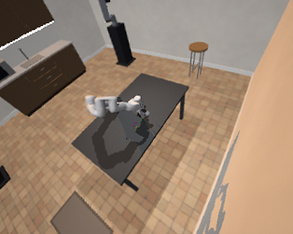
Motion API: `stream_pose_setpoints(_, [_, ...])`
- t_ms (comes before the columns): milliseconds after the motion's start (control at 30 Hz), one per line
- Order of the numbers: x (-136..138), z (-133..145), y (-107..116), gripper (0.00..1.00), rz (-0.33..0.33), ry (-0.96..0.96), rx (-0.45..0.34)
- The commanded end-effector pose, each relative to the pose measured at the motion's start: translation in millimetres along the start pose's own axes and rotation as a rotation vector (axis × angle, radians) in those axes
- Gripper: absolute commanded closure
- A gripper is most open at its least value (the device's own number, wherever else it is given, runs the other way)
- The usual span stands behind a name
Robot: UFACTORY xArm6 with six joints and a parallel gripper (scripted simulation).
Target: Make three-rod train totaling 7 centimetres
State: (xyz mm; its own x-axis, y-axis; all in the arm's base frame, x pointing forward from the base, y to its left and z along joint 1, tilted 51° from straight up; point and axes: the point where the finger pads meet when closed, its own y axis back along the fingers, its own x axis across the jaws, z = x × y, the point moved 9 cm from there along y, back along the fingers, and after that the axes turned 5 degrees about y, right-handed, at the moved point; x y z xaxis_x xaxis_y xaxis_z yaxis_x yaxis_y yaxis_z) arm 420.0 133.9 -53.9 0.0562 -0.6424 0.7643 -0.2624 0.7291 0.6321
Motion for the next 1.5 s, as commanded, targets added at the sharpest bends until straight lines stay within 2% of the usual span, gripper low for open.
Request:
stream_pose_setpoints(0, [0,-1,1,0.0,-0.001,-0.001,0.003])
stream_pose_setpoints(933, [1,-1,1,0.0,-0.002,-0.001,0.003])
stream_pose_setpoints(967, [9,-2,1,0.0,-0.002,-0.001,0.003])
stream_pose_setpoints(1033, [43,-3,2,0.0,-0.004,-0.001,0.003])
stream_pose_setpoints(1100, [53,-2,2,0.0,-0.004,-0.001,0.003])
stream_pose_setpoints(1333, [113,7,1,0.0,-0.002,-0.001,0.003])
stream_pose_setpoints(1467, [118,8,1,0.0,-0.001,-0.001,0.003])
